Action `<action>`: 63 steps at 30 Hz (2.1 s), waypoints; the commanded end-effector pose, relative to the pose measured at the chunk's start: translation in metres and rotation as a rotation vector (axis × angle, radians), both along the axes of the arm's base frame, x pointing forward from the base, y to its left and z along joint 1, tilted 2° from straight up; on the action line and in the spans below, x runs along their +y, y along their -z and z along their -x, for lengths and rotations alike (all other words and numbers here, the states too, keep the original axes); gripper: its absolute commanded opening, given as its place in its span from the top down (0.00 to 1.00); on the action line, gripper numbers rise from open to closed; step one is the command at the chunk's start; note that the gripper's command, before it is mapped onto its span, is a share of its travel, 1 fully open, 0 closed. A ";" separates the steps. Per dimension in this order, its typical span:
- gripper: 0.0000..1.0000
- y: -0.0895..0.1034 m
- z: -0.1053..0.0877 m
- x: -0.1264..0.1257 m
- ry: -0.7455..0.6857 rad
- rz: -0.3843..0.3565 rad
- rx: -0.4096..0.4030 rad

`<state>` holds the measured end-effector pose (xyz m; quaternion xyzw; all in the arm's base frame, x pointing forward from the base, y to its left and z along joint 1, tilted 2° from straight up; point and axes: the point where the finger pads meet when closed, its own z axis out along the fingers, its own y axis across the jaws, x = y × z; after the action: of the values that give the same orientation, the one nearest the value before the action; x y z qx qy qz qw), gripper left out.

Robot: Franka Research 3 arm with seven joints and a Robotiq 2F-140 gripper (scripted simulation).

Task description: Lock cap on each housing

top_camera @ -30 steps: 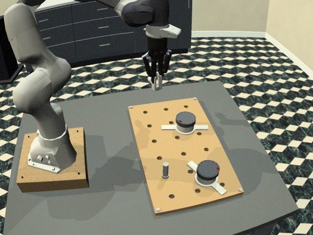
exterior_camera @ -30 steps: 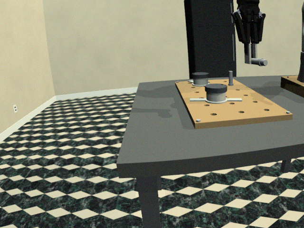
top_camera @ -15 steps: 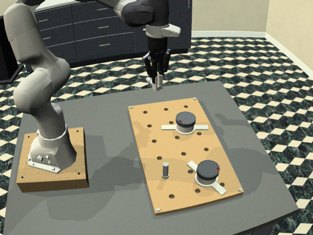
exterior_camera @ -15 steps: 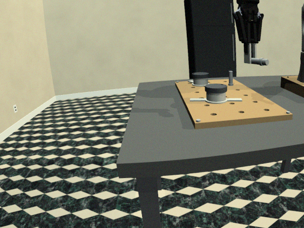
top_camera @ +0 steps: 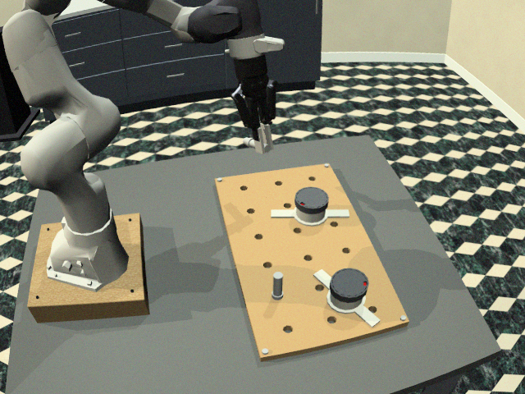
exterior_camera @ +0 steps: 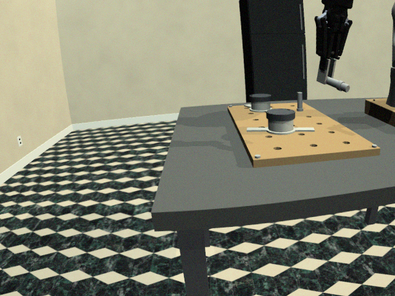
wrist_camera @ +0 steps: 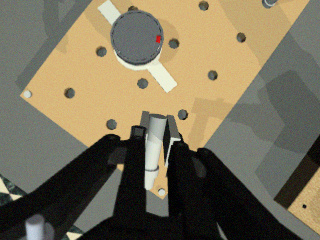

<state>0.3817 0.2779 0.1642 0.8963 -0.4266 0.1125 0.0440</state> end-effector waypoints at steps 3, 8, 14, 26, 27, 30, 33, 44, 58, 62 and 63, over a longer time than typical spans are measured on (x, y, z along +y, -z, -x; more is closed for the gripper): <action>0.90 -0.003 -0.005 -0.001 0.060 0.037 -0.056; 0.90 -0.003 -0.005 -0.001 0.060 0.042 -0.059; 0.90 0.000 -0.003 -0.003 0.063 0.094 -0.078; 0.90 0.000 -0.004 -0.003 0.068 0.272 -0.220; 0.90 -0.001 -0.004 -0.002 0.068 0.280 -0.231; 0.90 -0.003 -0.005 -0.001 0.068 0.292 -0.250; 0.90 -0.003 -0.005 -0.001 0.068 0.293 -0.253; 0.90 -0.015 -0.008 0.002 0.074 0.358 -0.329; 0.90 -0.004 -0.005 -0.001 0.076 0.548 -0.449; 0.90 -0.003 -0.005 -0.001 0.076 0.551 -0.451; 0.90 -0.004 -0.005 -0.001 0.076 0.554 -0.454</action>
<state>0.3884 0.2795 0.1671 0.7937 -0.3999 0.4157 0.1930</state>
